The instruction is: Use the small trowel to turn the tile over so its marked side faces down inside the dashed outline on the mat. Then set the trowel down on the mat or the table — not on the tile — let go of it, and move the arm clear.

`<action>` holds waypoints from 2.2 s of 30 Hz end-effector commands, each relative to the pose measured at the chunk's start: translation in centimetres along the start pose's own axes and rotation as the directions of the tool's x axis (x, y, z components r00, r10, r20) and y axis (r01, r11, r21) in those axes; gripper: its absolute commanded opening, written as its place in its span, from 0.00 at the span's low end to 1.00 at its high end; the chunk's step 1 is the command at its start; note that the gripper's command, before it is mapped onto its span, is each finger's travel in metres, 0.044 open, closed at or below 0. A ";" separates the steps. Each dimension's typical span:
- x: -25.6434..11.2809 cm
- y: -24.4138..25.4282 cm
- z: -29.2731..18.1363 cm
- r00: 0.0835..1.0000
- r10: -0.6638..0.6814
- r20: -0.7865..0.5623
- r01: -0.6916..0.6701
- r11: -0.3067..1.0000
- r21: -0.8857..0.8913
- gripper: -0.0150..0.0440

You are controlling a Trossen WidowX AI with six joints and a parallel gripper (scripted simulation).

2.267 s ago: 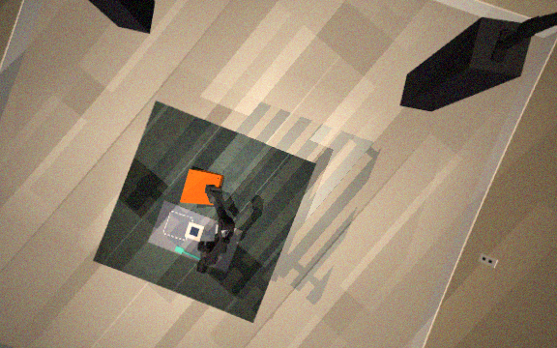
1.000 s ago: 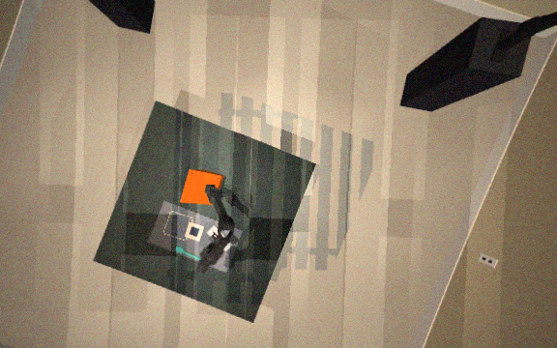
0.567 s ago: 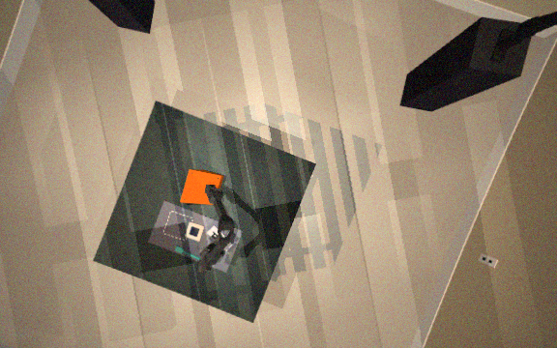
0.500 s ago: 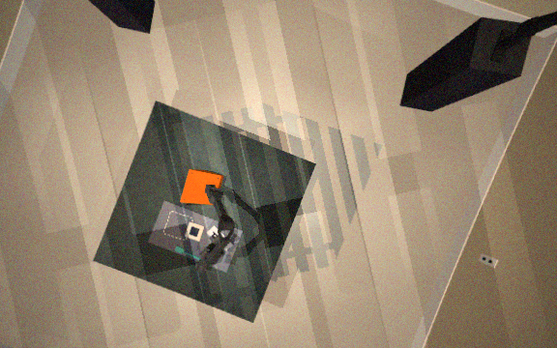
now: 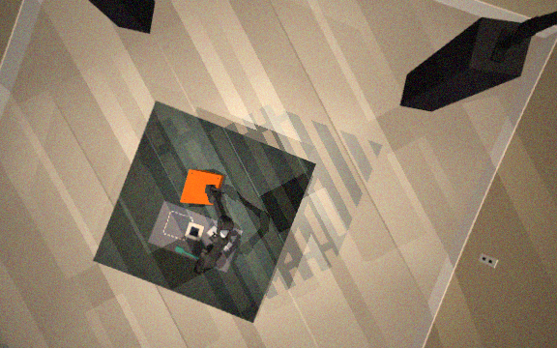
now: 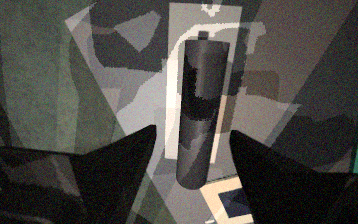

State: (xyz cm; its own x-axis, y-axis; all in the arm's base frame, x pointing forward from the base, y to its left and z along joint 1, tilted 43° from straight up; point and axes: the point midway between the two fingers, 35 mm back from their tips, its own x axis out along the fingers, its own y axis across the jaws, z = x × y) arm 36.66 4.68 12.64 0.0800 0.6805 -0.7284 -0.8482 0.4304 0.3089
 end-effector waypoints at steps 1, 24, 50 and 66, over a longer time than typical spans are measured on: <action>-1.8 0.0 0.2 1.000 -0.013 0.004 0.013 1.000 -0.011 0.71; 0.1 1.5 -1.1 0.950 -0.272 -0.157 0.267 0.962 -0.050 0.76; 1.5 4.3 -1.6 0.637 -0.771 -0.017 0.771 0.637 0.023 0.76; 2.9 2.6 -1.5 0.637 -0.771 -0.017 0.771 0.637 0.023 0.76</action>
State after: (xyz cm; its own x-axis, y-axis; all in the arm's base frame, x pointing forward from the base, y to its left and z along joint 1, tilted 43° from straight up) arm 33.61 6.88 11.27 0.7038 0.0971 -0.7037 -0.4665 0.8102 -0.3548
